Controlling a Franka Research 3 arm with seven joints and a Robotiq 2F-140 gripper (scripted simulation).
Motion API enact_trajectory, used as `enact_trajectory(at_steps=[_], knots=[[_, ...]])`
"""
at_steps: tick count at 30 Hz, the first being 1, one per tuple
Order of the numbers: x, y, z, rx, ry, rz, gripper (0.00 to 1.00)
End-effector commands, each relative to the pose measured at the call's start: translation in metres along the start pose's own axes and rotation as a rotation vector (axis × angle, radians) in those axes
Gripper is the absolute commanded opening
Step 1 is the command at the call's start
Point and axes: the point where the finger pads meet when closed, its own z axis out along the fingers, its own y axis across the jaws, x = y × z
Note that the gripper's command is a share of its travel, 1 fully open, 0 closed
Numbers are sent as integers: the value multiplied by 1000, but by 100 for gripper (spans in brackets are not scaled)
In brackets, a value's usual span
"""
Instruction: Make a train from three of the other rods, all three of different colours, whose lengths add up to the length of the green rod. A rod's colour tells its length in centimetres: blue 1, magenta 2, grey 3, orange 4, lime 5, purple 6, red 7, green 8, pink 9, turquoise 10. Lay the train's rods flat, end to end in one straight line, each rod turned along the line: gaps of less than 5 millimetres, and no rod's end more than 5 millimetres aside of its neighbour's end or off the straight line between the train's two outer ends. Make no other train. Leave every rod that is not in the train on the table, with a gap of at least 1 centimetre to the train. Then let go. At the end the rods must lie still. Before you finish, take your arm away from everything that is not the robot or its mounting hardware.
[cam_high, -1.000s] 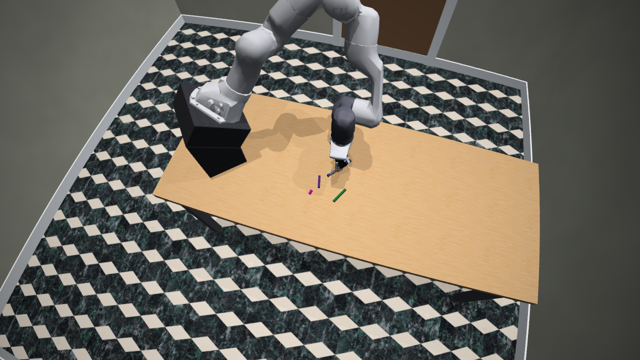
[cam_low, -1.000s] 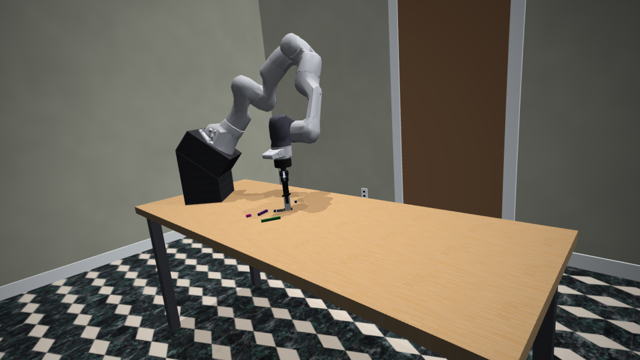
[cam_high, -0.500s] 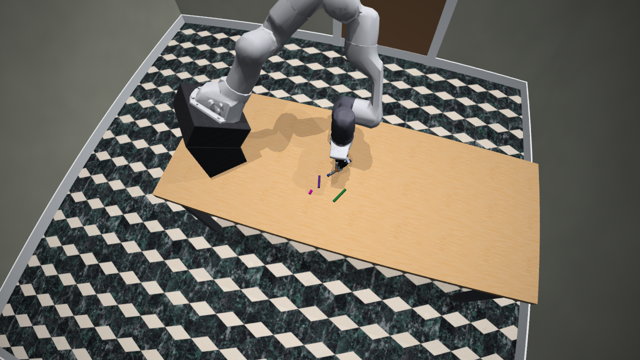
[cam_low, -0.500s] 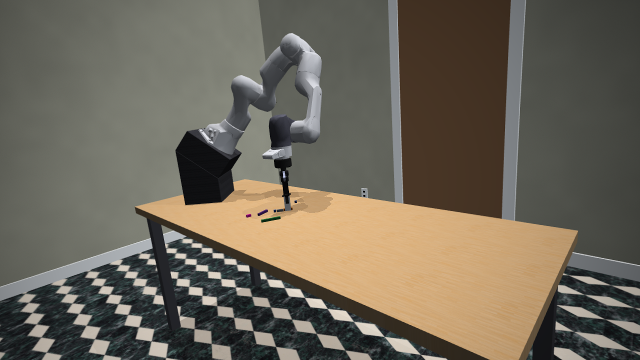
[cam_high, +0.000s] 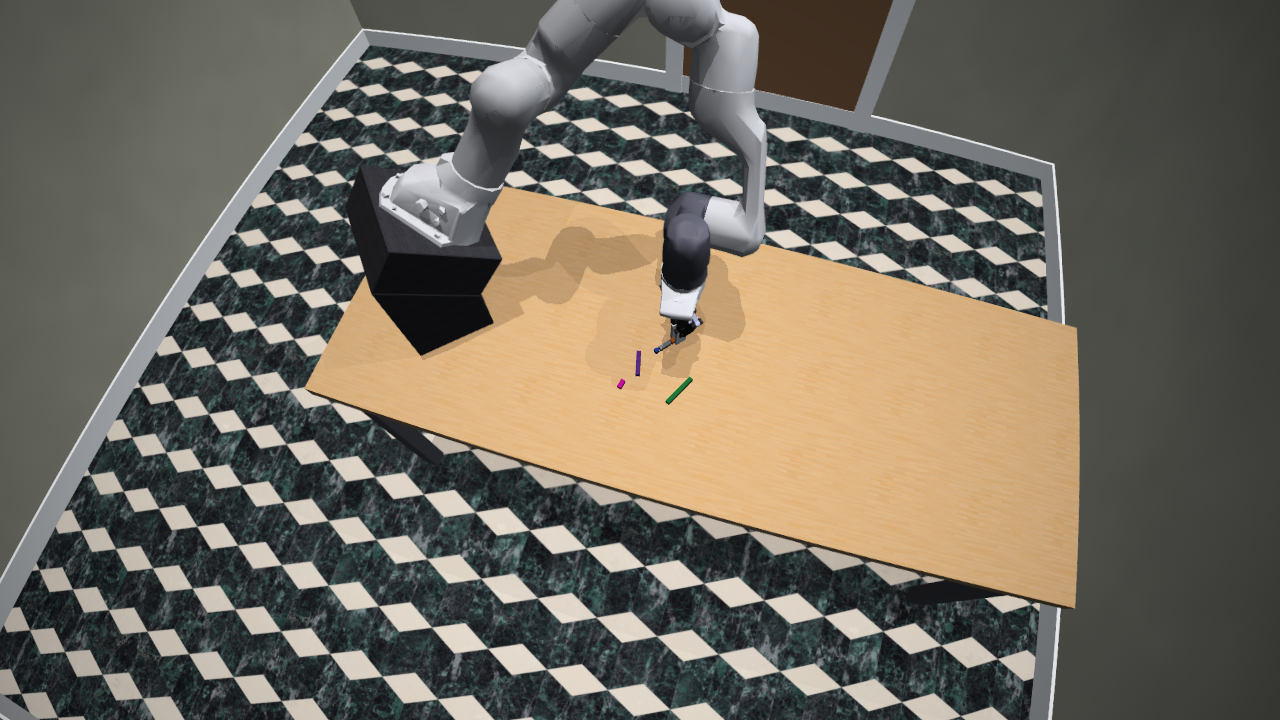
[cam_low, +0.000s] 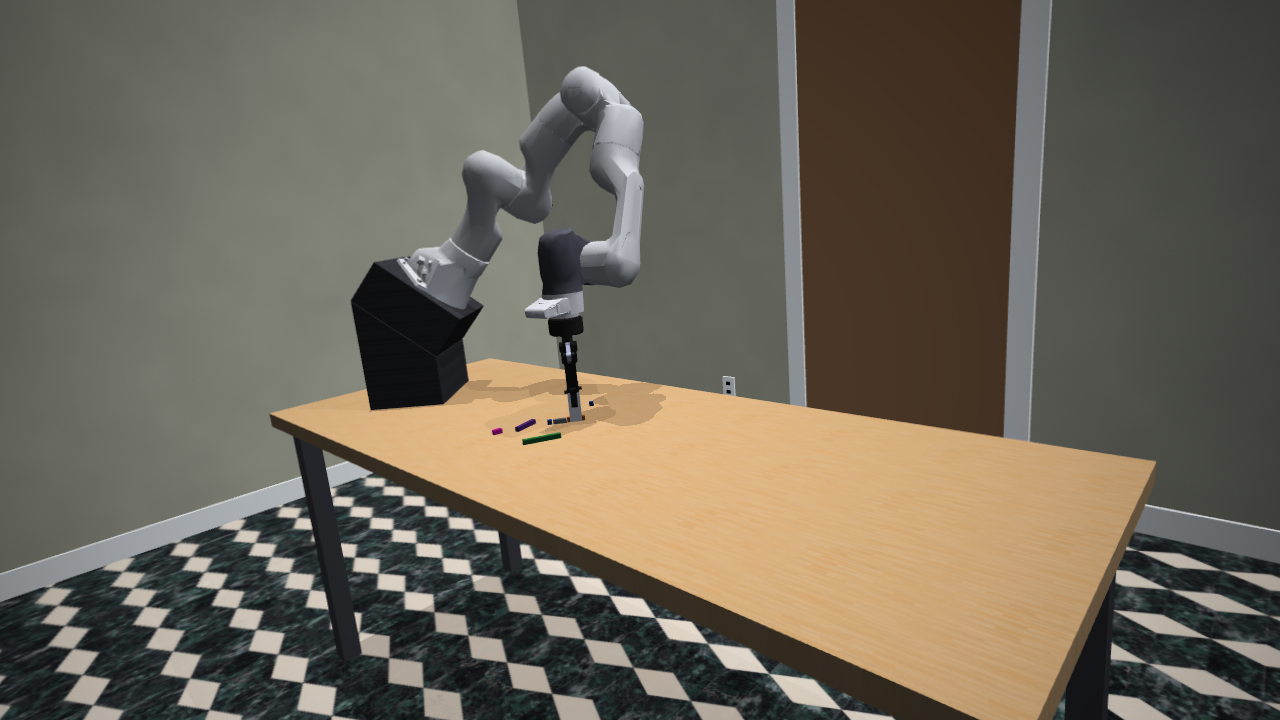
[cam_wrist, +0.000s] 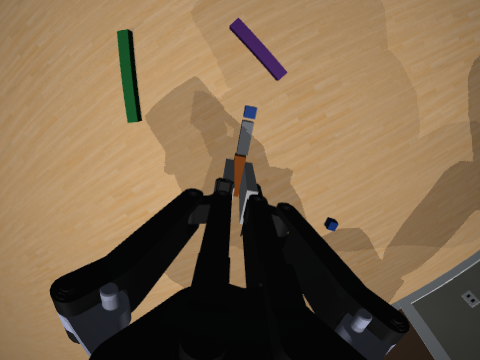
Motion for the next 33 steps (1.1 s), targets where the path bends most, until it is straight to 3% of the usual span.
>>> enact_trajectory(at_steps=[1, 21, 33], knots=[[-1, -1, 1, 2, 0, -3, 3], [-1, -1, 1, 2, 0, -3, 15], [-1, -1, -1, 2, 0, -3, 15]])
